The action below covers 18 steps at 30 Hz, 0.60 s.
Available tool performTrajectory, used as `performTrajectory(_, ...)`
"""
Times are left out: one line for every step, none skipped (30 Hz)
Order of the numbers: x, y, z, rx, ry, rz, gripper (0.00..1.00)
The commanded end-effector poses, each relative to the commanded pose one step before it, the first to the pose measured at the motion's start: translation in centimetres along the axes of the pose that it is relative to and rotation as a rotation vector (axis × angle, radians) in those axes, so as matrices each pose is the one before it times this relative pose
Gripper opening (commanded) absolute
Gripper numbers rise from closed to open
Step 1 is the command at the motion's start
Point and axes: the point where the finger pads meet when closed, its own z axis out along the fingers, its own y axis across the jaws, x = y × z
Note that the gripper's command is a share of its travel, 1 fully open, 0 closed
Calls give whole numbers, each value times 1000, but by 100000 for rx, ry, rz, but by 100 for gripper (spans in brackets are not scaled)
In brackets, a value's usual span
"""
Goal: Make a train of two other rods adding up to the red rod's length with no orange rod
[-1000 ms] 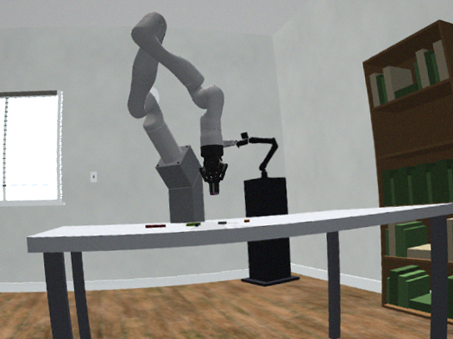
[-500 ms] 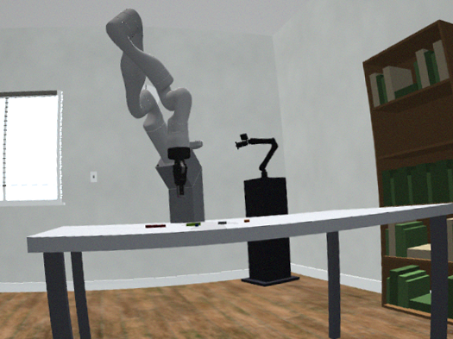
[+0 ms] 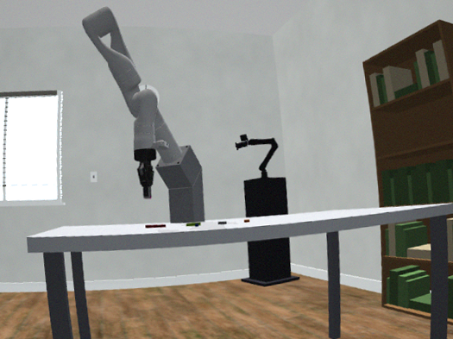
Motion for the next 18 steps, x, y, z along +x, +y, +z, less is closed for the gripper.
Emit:
performTrajectory(-1952, 753, -282, -1211, -1240, 4949, 5)
performTrajectory(0, 0, 0, 0, 0, 0, 5)
performTrajectory(-211, 31, -11, -2, -22, 663, 5)
performTrajectory(-143, 21, -8, -2, -16, 447, 5)
performTrajectory(-86, 13, -5, -1, -10, 267, 5)
performTrajectory(-41, 6, -3, -1, -5, 129, 5)
performTrajectory(-13, 2, -1, 0, -2, 41, 5)
performTrajectory(-2, 0, 0, 0, 0, 5, 5)
performTrajectory(0, 0, 0, 0, 0, 0, 5)
performTrajectory(0, 0, 0, 0, 0, 0, 5)
performTrajectory(0, 0, 0, 0, 0, 0, 5)
performTrajectory(0, 0, 0, 0, 0, 0, 5)
performTrajectory(0, 0, 0, 0, 0, 0, 5)
performTrajectory(0, 0, 0, 0, 0, 0, 5)
performTrajectory(0, 0, 0, 0, 0, 0, 5)
performTrajectory(0, 0, 0, 0, 0, 0, 5)
performTrajectory(0, 0, 0, 0, 0, 0, 5)
performTrajectory(0, 0, 0, 0, 0, 0, 5)
